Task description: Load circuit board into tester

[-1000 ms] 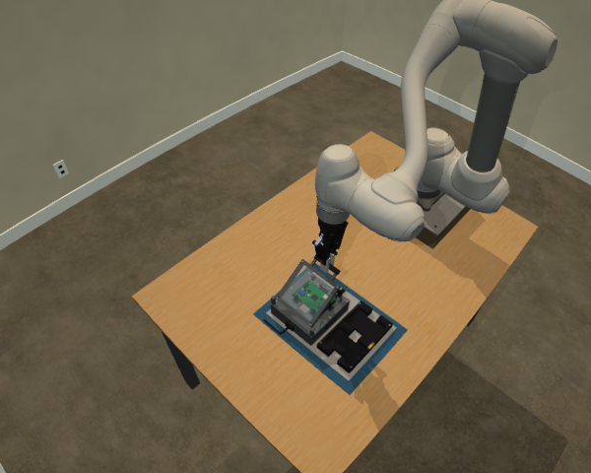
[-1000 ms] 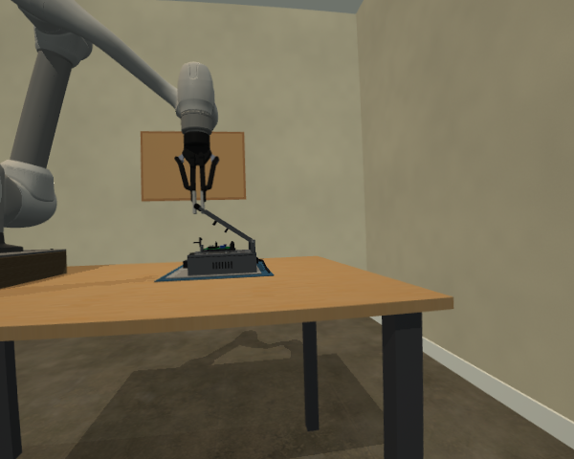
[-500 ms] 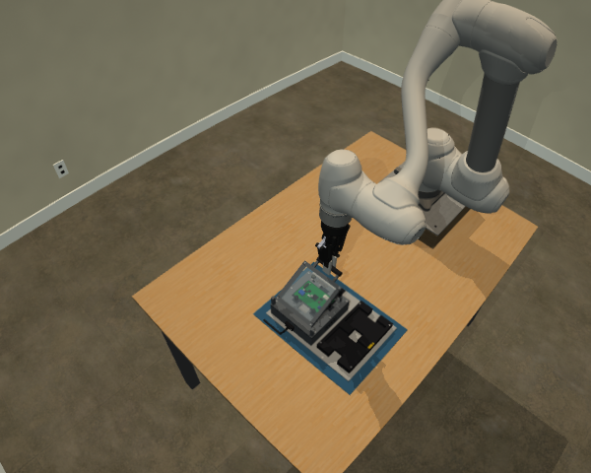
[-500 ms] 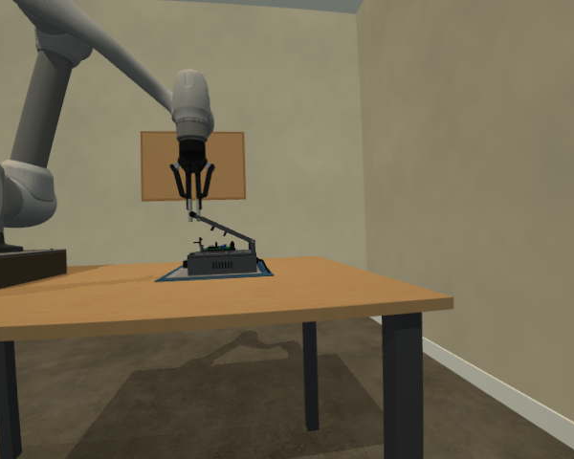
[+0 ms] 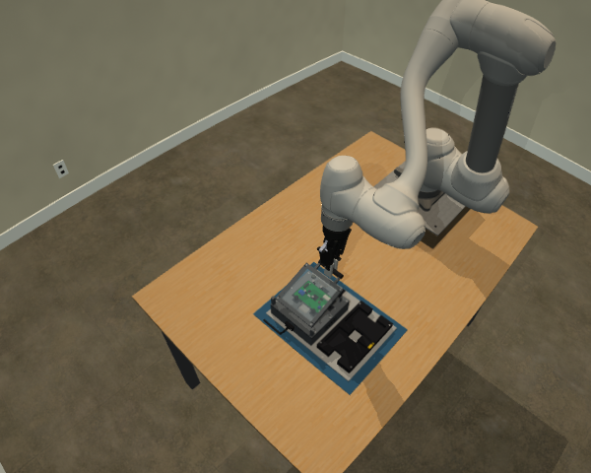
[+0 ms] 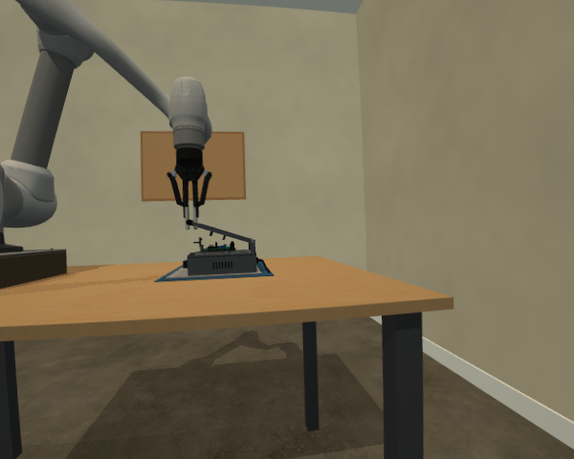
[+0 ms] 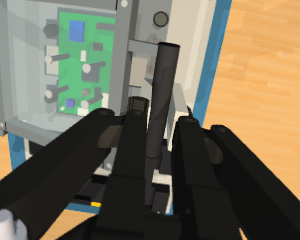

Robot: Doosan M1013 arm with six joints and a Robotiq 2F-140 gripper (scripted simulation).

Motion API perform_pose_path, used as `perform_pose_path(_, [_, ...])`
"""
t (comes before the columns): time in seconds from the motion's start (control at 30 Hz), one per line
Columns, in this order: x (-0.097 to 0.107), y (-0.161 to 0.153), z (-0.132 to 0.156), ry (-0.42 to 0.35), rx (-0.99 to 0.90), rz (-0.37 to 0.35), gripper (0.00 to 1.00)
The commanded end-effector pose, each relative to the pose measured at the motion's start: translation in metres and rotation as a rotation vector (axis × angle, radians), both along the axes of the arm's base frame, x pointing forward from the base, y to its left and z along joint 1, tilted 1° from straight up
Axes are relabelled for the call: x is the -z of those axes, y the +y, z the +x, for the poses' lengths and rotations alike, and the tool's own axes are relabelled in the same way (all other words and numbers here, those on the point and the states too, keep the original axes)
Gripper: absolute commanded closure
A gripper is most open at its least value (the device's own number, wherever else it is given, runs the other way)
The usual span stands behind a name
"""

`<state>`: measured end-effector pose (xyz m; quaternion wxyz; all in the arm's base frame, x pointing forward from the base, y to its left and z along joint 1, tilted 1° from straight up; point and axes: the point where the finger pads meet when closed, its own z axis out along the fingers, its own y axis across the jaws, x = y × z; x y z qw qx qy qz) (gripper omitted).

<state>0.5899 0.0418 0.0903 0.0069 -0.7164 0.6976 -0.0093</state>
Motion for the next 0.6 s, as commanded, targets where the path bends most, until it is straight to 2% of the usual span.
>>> perform_pose_path(0.0, [0.011, 0.002, -0.004, 0.006, -0.001, 0.004, 1.0])
perform_pose_path(0.57, [0.031, 0.002, -0.008, 0.006, -0.001, 0.004, 1.0])
